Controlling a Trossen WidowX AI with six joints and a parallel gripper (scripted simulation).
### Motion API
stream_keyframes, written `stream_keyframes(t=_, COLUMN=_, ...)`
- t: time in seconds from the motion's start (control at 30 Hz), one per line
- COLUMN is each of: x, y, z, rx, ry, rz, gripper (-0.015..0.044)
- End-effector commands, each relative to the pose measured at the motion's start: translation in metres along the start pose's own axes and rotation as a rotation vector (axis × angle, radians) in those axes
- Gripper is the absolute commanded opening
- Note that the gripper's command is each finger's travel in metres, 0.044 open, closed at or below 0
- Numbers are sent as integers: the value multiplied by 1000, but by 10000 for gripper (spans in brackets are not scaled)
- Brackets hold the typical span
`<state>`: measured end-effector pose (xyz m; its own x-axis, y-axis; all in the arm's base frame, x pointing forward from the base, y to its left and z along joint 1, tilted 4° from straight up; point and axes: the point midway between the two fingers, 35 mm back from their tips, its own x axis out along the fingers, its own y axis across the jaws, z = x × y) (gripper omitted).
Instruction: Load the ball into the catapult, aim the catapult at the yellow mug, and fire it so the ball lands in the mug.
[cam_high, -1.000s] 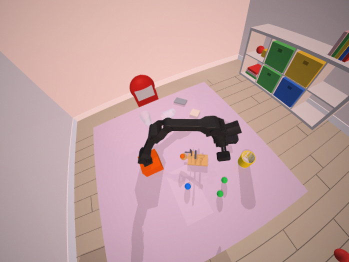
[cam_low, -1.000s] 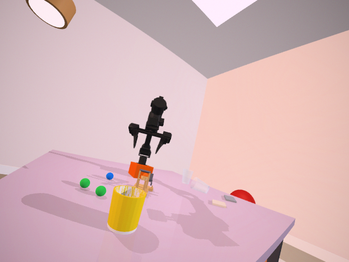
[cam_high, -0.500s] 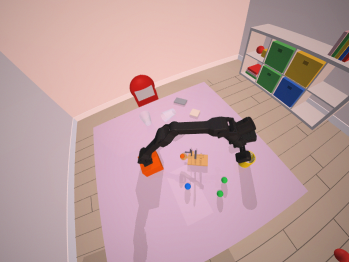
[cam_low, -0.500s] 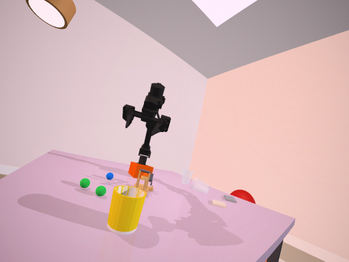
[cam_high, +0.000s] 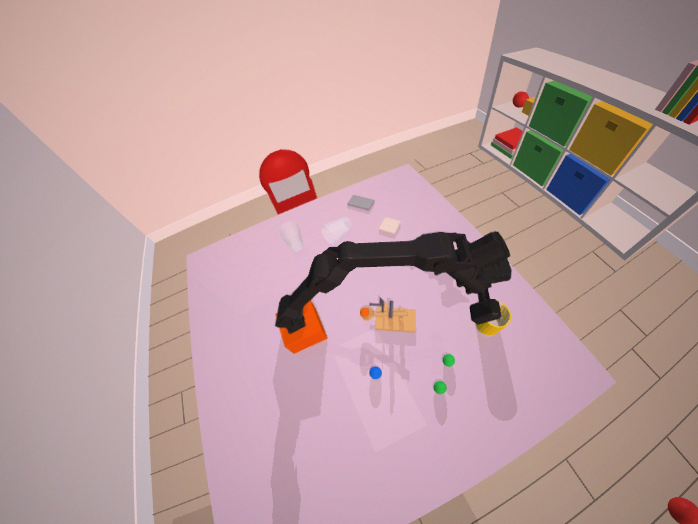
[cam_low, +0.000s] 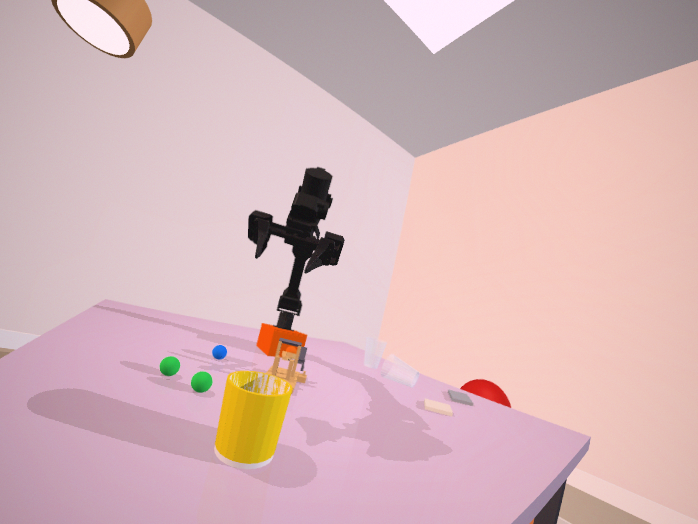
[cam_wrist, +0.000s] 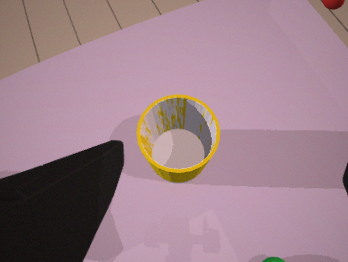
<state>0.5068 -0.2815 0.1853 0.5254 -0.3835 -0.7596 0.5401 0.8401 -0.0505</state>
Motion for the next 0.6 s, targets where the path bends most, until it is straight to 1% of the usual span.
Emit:
stream_keyframes(t=0.0, x=-1, y=0, z=1, rx=-3, ry=-4, rz=-2, gripper=361)
stream_keyframes(t=0.43, x=-1, y=0, z=1, rx=-3, ry=-4, rz=-2, gripper=20)
stream_keyframes(t=0.47, x=-1, y=0, z=1, rx=-3, ry=-4, rz=-2, gripper=0)
stream_keyframes(t=0.57, x=-1, y=0, z=1, rx=-3, ry=-4, rz=-2, gripper=0)
